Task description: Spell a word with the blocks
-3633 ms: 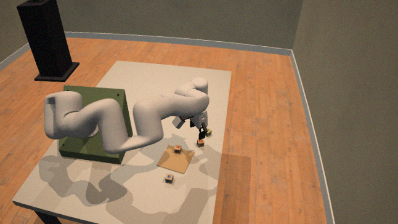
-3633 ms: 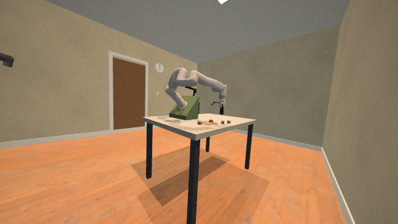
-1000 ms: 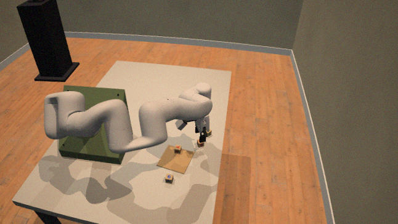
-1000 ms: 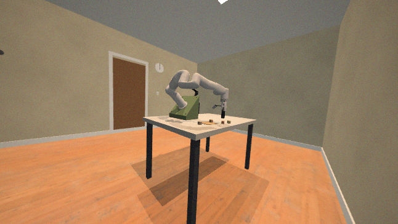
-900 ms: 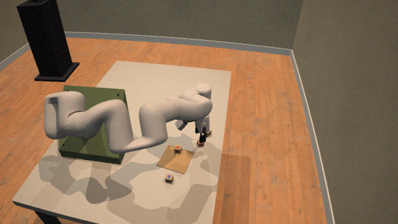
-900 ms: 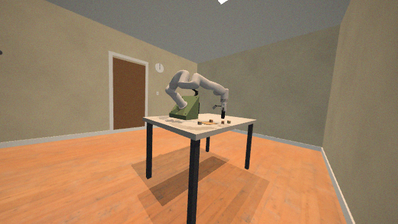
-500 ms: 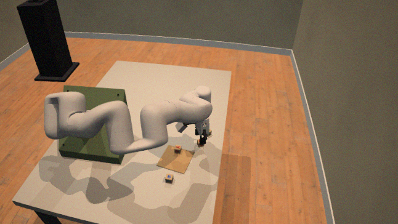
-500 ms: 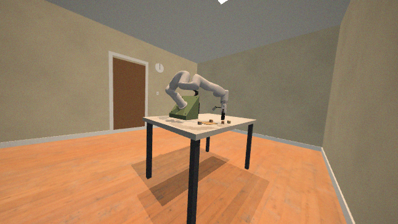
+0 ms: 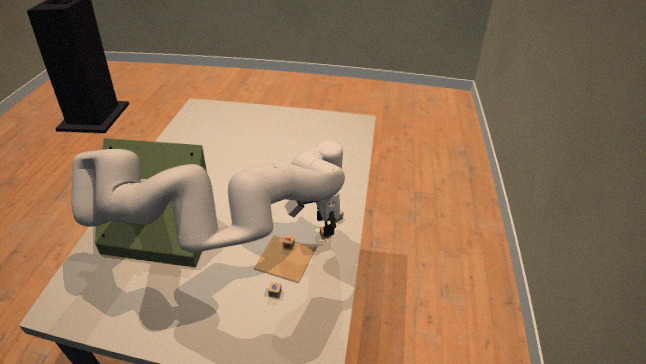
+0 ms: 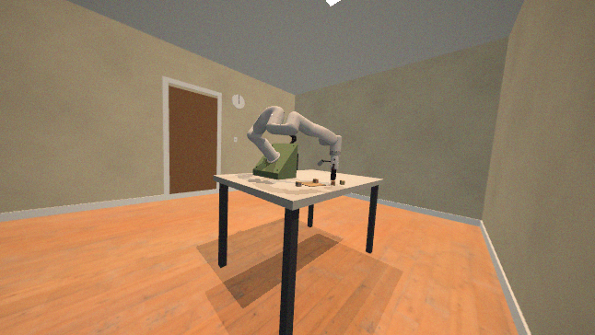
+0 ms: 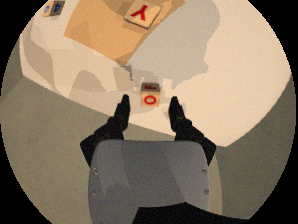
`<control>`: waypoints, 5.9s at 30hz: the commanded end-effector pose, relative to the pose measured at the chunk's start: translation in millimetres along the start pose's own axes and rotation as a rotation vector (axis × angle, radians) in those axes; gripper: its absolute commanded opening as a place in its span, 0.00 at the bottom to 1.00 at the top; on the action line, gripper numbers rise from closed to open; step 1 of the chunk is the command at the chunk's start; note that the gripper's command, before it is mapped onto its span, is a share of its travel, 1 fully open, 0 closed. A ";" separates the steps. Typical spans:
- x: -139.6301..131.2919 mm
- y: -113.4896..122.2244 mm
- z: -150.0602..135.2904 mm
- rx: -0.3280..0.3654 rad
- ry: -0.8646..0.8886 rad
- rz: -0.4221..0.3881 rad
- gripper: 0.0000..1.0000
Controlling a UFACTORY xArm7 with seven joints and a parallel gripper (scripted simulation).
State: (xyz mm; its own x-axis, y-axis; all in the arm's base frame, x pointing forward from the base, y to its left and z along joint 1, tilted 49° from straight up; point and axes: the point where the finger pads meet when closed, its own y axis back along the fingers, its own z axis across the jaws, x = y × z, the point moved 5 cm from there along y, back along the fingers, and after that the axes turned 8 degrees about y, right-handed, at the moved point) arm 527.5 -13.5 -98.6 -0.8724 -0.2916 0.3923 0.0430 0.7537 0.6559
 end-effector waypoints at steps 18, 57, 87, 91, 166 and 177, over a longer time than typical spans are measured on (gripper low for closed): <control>-1.4 2.7 0.3 -0.001 0.000 -0.005 0.69; -3.2 2.7 0.7 -0.001 0.000 -0.005 0.69; -3.2 2.0 0.7 -0.001 0.000 -0.005 0.69; -3.2 0.7 0.7 -0.001 0.000 -0.005 0.69; -3.4 -31.6 0.7 -0.001 0.000 -0.005 0.47; -3.4 -31.6 0.7 -0.001 0.000 -0.005 0.27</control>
State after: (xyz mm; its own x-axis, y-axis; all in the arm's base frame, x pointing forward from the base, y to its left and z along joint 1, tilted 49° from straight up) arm 527.6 -37.5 -122.0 -0.8722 -0.2931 0.3916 0.0420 0.7527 0.6570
